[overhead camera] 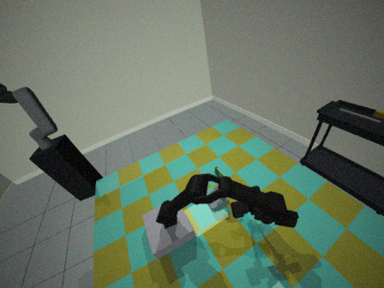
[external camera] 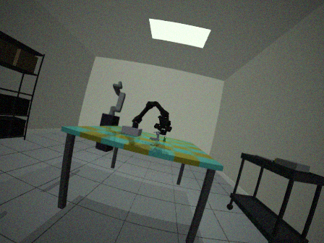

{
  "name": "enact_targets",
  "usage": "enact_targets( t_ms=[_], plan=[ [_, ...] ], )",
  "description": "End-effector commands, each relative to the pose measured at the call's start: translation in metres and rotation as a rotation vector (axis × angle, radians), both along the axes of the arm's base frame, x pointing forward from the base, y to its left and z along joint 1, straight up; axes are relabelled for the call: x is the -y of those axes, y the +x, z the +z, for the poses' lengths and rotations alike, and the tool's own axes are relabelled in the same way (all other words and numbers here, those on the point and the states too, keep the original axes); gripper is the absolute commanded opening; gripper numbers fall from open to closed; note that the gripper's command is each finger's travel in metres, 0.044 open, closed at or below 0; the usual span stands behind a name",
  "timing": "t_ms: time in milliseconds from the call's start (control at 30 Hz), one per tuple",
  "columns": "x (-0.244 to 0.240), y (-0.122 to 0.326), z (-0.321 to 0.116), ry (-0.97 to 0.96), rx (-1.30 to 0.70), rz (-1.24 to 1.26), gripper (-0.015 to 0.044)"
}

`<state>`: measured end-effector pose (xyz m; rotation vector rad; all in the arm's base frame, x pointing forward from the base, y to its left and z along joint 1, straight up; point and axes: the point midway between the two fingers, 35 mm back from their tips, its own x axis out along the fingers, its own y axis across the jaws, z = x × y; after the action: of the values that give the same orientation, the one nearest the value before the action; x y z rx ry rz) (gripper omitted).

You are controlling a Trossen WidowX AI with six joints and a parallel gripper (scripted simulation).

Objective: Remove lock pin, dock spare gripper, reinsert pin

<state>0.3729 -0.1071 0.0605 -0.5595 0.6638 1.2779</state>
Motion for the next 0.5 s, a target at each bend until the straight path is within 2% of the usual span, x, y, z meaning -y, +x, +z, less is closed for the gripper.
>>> enact_targets(
  t_ms=[0, 467],
  plan=[
    [-0.0021, -0.0012, 0.0263, 0.002, 0.014, 0.001, 0.0],
    [-0.0032, -0.0025, 0.0254, -0.007, -0.006, -0.004, 0.0]
  ],
)
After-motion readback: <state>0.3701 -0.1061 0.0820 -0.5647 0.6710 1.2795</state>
